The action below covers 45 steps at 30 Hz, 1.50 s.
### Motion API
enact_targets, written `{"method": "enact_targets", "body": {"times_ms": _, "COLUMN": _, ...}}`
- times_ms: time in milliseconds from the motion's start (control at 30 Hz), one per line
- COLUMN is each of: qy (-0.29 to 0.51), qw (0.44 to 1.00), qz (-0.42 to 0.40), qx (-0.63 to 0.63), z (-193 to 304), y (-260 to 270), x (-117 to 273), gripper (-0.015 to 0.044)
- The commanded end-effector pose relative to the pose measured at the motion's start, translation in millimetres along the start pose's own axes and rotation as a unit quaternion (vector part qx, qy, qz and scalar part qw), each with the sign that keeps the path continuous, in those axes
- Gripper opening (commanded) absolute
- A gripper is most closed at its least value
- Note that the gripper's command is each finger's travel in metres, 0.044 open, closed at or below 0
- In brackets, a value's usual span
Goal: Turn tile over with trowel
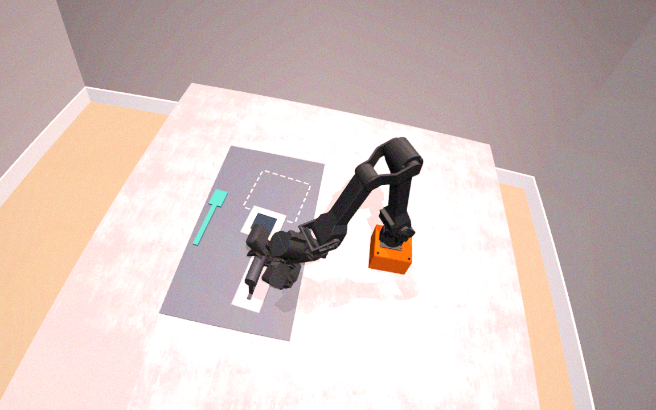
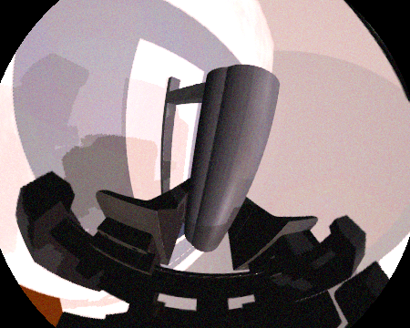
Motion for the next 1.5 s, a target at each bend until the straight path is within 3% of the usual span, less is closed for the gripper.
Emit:
{"method": "enact_targets", "body": {"times_ms": 0, "qy": -0.003, "qw": 1.000, "qz": 0.000, "qx": 0.000, "z": -0.7, "y": -0.5, "x": -0.1, "gripper": 0.0069}}
{"method": "enact_targets", "body": {"times_ms": 267, "qy": -0.003, "qw": 1.000, "qz": 0.000, "qx": 0.000, "z": -0.7, "y": -1.1, "x": 0.3, "gripper": 0.0000}}
{"method": "enact_targets", "body": {"times_ms": 767, "qy": 0.000, "qw": 1.000, "qz": 0.000, "qx": 0.000, "z": 3.1, "y": -46.7, "x": 38.6, "gripper": 0.0000}}
{"method": "enact_targets", "body": {"times_ms": 1167, "qy": -0.001, "qw": 1.000, "qz": 0.000, "qx": -0.001, "z": 3.1, "y": -47.1, "x": 37.9, "gripper": 0.0000}}
{"method": "enact_targets", "body": {"times_ms": 1467, "qy": -0.022, "qw": 0.999, "qz": 0.004, "qx": -0.045, "z": 8.5, "y": -65.6, "x": 0.0, "gripper": 0.0000}}
Point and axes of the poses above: the point midway between the two fingers, 35 mm back from their tips, its own x axis back along the fingers, its own y axis across the jaws, z = x × y, the point moved 7 cm from there along x, back along the fingers, and after that the axes turned 4 degrees about x, right-handed, at the moved point
